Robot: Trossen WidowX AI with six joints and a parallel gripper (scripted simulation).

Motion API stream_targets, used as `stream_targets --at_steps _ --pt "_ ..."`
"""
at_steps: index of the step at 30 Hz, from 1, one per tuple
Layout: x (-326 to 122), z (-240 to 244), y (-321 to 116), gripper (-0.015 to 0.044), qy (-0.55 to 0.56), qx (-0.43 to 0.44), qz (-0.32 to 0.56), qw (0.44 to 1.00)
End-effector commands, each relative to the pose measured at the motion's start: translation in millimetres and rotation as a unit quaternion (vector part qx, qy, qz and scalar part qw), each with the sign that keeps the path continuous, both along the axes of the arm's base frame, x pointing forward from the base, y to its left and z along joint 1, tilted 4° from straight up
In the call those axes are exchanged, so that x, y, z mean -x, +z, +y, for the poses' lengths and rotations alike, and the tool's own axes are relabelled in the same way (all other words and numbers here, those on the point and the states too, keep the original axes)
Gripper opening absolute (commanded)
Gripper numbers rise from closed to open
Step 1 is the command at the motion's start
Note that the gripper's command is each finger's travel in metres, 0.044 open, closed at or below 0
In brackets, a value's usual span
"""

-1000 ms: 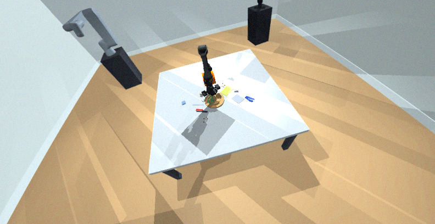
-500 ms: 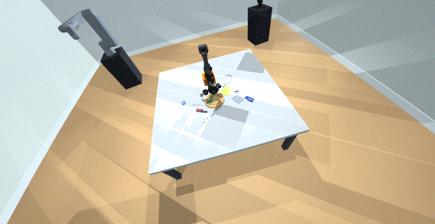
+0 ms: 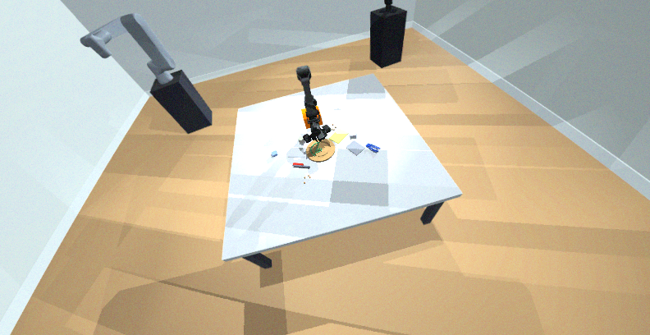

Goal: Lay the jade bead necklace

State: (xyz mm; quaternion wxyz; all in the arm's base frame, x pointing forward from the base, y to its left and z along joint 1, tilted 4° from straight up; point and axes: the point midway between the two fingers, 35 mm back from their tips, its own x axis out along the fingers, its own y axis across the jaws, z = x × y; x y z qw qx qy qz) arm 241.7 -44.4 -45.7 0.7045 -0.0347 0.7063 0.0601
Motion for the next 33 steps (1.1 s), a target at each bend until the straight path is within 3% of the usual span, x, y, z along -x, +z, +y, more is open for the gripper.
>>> stream_targets --at_steps 1,11,33 --pt "0.0 0.0 0.0 0.0184 0.000 0.000 0.000 1.000" --pt "2.0 0.3 0.6 0.0440 -0.001 -0.002 0.006 1.000" --pt "1.9 0.3 1.5 0.0440 -0.002 -0.004 0.011 1.000"
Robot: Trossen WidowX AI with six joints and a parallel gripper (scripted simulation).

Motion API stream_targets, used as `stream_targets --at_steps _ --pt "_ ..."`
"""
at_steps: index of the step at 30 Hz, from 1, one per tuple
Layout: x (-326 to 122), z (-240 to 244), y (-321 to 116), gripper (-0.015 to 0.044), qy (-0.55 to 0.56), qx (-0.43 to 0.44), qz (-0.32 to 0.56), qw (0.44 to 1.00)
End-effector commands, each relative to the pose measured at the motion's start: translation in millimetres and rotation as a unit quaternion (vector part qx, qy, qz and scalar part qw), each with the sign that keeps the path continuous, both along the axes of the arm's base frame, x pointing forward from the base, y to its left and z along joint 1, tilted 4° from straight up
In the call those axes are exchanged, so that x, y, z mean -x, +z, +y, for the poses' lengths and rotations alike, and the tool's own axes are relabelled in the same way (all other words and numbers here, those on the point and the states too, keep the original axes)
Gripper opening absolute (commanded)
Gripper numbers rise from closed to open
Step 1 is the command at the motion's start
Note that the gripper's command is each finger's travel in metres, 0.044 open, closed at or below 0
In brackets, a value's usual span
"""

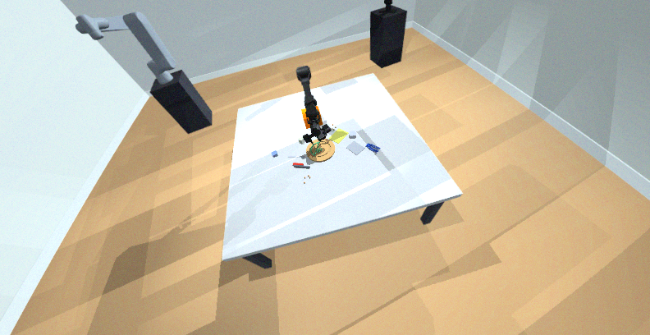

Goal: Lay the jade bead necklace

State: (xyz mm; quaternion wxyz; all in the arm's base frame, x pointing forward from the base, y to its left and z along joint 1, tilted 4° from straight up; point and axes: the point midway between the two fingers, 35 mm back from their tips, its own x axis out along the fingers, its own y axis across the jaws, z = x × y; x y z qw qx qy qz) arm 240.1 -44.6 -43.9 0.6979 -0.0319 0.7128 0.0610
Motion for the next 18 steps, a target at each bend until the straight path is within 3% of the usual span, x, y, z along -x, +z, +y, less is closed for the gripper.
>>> stream_targets --at_steps 1,6,12,15,18 --pt "-1 0 0 0.0414 -0.009 -0.002 0.002 1.000" --pt "-31 -18 9 0.0282 -0.201 0.004 0.008 0.980" --pt "-68 -45 22 0.0125 -0.455 0.010 0.017 0.890" --pt "-83 -59 28 0.0120 -0.564 0.013 0.021 0.826" --pt "-86 -62 29 0.0120 -0.587 0.013 0.021 0.809"
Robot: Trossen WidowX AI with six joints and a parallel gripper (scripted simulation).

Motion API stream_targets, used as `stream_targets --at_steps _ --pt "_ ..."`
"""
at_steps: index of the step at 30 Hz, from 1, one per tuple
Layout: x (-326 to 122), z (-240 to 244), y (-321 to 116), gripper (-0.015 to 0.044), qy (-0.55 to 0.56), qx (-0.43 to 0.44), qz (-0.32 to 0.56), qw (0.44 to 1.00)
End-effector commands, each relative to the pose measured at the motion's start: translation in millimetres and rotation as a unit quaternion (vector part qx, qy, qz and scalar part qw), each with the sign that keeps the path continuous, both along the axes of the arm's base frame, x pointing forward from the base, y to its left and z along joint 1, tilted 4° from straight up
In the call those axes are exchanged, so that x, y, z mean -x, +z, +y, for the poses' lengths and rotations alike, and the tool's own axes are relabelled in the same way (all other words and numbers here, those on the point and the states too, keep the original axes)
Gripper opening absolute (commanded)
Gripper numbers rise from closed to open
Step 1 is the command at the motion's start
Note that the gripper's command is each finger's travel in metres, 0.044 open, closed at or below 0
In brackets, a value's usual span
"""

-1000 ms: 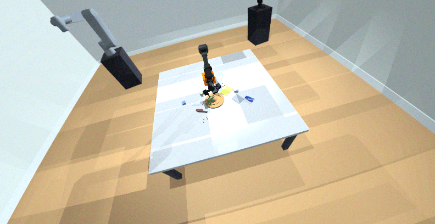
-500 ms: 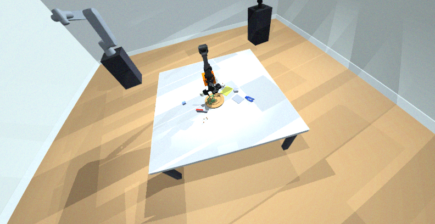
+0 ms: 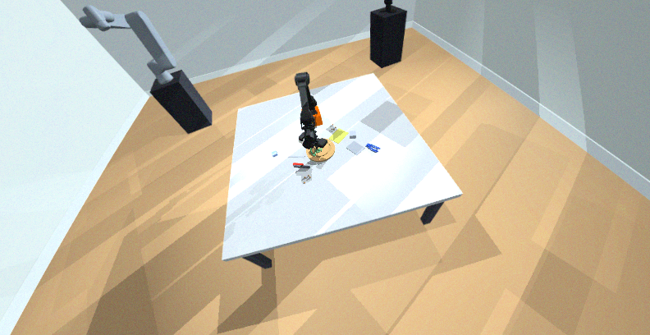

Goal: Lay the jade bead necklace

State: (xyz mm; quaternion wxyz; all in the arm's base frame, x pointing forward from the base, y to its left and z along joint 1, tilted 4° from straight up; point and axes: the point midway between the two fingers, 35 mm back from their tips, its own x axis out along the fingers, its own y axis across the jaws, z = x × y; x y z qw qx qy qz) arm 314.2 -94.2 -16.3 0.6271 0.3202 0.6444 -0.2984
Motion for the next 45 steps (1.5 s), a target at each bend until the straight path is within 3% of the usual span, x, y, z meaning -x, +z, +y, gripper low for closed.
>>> stream_targets --at_steps 1,45 --pt "-12 -13 1 0.0120 -0.109 0.002 0.010 0.994" --pt "-11 -11 -39 0.0120 -0.109 0.002 0.010 0.994"
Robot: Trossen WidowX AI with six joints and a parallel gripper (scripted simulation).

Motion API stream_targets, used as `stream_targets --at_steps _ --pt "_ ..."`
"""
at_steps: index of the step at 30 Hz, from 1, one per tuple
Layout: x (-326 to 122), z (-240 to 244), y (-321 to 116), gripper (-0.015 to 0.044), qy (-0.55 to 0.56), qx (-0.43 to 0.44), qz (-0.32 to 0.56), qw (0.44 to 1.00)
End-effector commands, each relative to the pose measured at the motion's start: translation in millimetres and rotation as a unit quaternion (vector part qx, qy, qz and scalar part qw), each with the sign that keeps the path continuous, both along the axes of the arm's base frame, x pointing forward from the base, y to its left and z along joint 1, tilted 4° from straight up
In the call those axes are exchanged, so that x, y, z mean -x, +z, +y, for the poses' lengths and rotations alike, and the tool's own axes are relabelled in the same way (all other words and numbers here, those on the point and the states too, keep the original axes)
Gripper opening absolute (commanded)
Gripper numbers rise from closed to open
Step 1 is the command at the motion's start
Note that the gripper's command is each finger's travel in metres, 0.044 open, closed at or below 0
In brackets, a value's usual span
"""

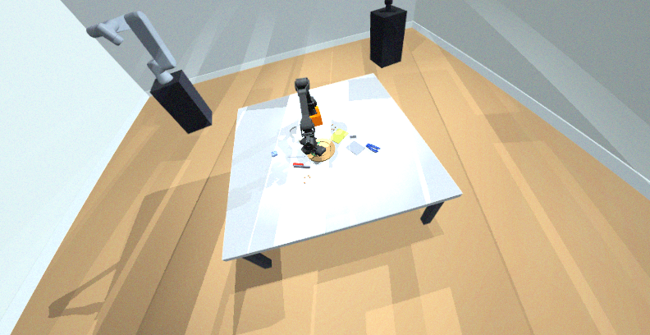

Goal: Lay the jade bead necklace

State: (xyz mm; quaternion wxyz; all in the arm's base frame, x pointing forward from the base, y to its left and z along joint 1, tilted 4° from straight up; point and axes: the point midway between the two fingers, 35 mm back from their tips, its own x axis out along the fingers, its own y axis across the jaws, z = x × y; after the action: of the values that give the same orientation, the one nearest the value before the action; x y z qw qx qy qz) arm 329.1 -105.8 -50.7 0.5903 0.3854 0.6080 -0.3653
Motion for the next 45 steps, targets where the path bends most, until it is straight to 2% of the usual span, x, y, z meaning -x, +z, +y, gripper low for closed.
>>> stream_targets --at_steps 1,11,16,45 --pt "3.6 0.7 -4.5 0.0120 -0.002 0.000 0.007 1.000" --pt "3.6 0.7 -4.5 0.0120 -0.002 0.000 0.007 1.000" --pt "1.6 0.6 -2.2 0.0000 0.000 -0.001 0.003 1.000" --pt "2.2 0.5 -0.2 0.0000 -0.001 -0.001 0.004 1.000"
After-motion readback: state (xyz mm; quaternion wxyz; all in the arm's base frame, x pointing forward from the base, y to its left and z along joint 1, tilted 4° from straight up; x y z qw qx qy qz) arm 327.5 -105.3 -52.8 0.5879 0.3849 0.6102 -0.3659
